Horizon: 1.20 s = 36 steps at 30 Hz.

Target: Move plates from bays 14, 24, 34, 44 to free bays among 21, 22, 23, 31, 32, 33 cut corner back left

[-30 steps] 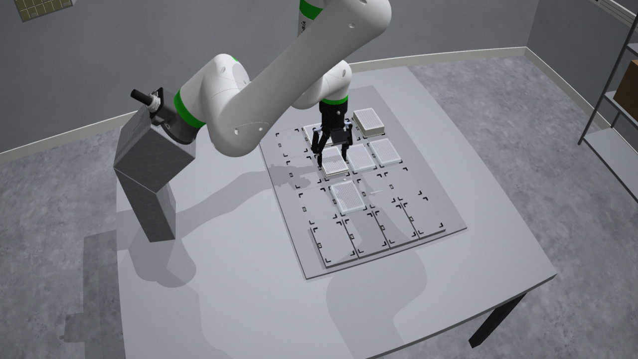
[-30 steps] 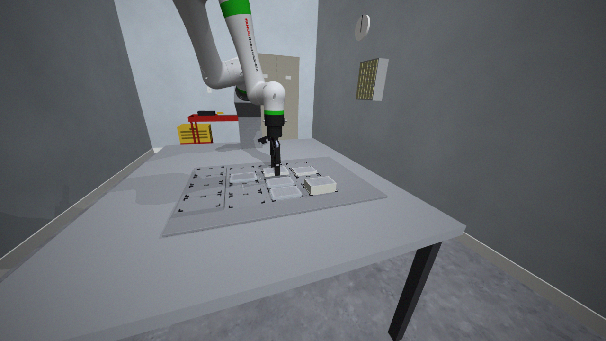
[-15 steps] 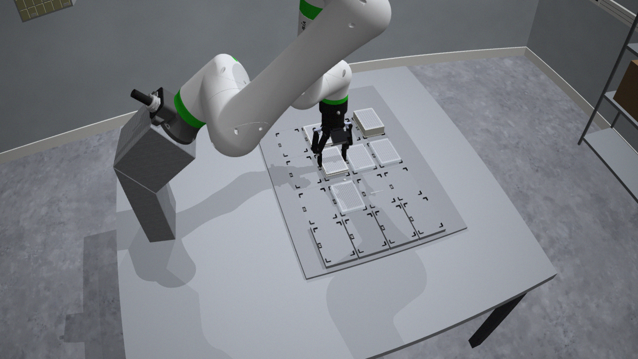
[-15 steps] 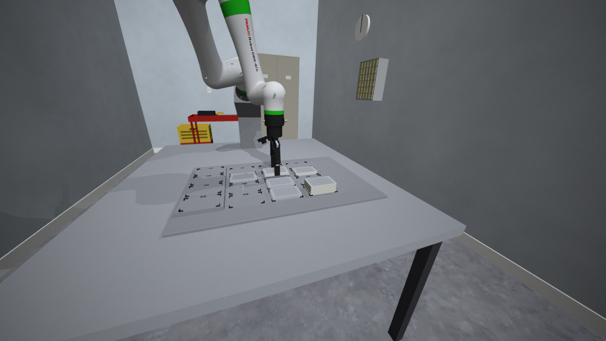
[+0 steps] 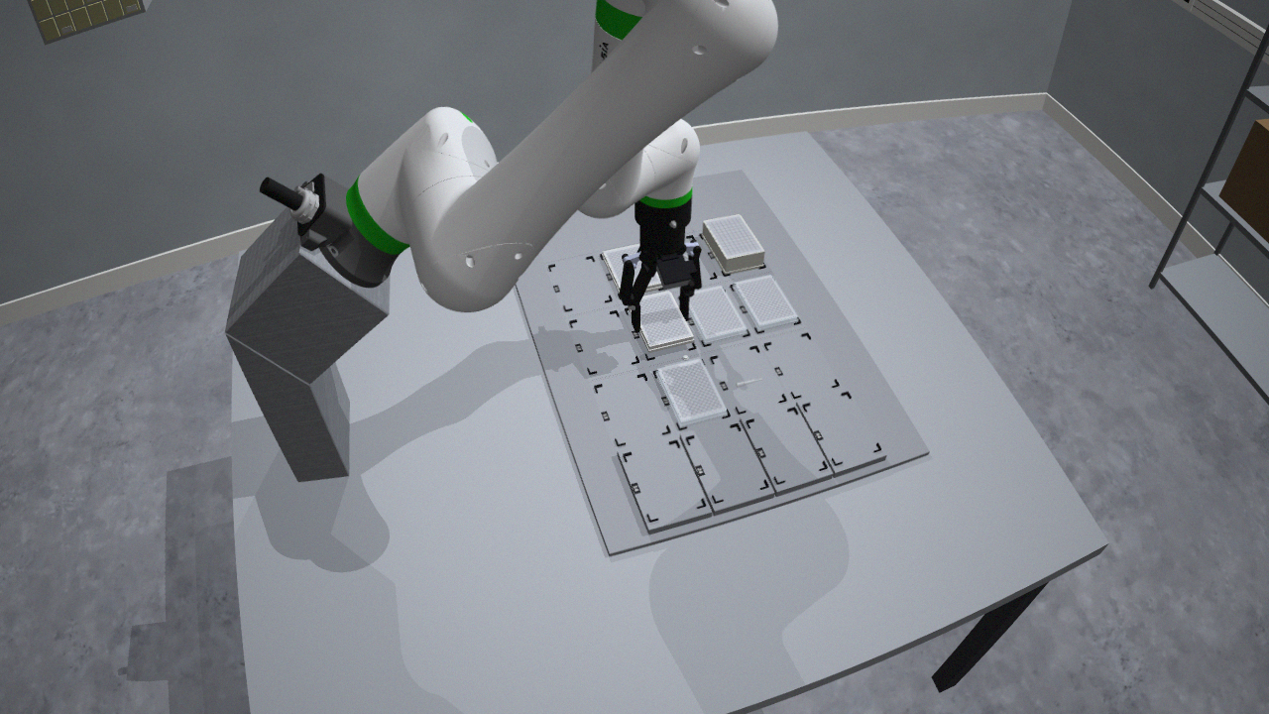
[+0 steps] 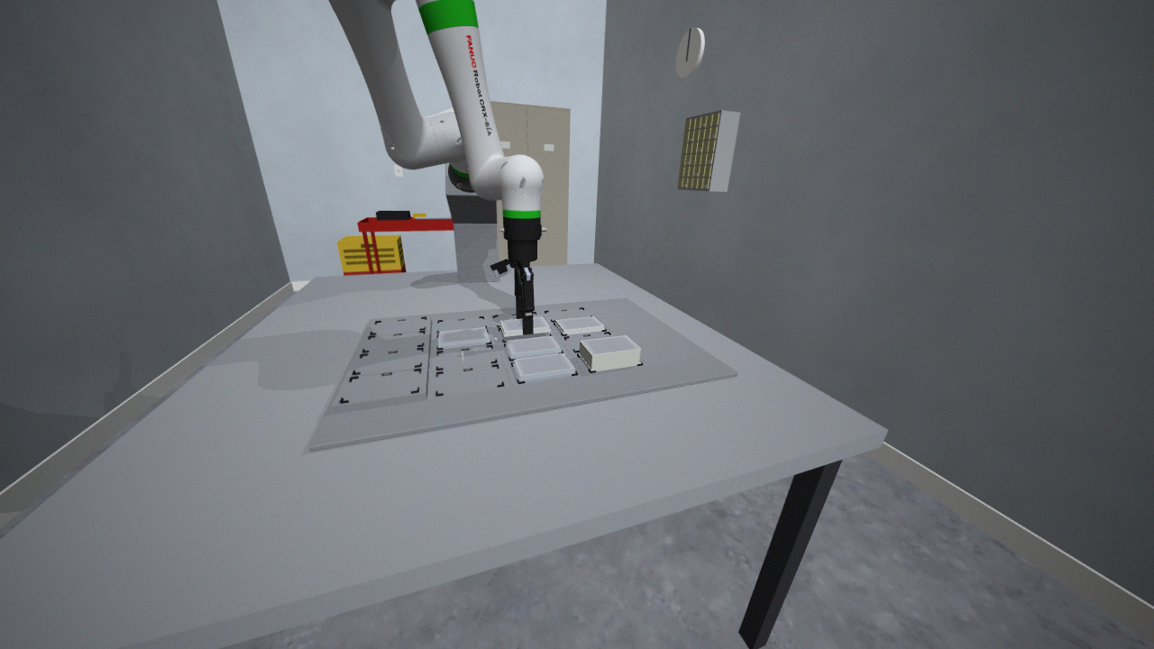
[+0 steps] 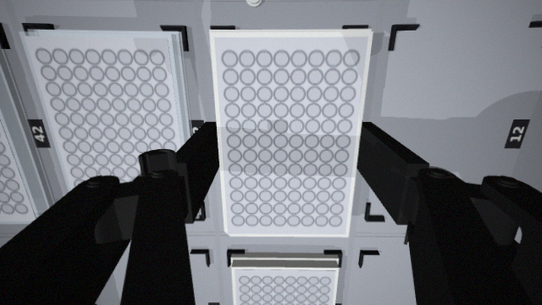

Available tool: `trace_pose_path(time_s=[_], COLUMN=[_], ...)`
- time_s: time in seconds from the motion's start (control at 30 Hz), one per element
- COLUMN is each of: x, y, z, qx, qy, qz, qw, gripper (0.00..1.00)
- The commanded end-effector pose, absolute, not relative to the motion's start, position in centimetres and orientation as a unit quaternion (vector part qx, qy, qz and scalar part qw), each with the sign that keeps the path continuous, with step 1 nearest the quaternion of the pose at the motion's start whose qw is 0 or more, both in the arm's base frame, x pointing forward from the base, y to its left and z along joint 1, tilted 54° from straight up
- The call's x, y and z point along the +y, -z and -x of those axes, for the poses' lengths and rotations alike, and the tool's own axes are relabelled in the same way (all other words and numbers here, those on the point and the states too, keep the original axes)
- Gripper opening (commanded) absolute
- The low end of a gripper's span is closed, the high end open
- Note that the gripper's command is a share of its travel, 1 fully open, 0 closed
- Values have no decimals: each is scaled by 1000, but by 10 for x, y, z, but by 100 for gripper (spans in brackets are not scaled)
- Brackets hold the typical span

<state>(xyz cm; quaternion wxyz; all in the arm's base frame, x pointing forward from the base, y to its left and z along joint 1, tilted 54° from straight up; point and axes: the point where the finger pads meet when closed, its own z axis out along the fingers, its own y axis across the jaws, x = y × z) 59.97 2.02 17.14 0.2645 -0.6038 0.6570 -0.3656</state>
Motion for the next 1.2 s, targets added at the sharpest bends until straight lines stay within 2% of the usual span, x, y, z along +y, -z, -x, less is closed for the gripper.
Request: trace_pose_path(time_s=[0.0, 1.17], x=[20, 19], y=[-172, -168], z=[-600, -605], qx=[657, 657], qy=[366, 366], qz=[604, 604], qw=[265, 265], gripper=[10, 10])
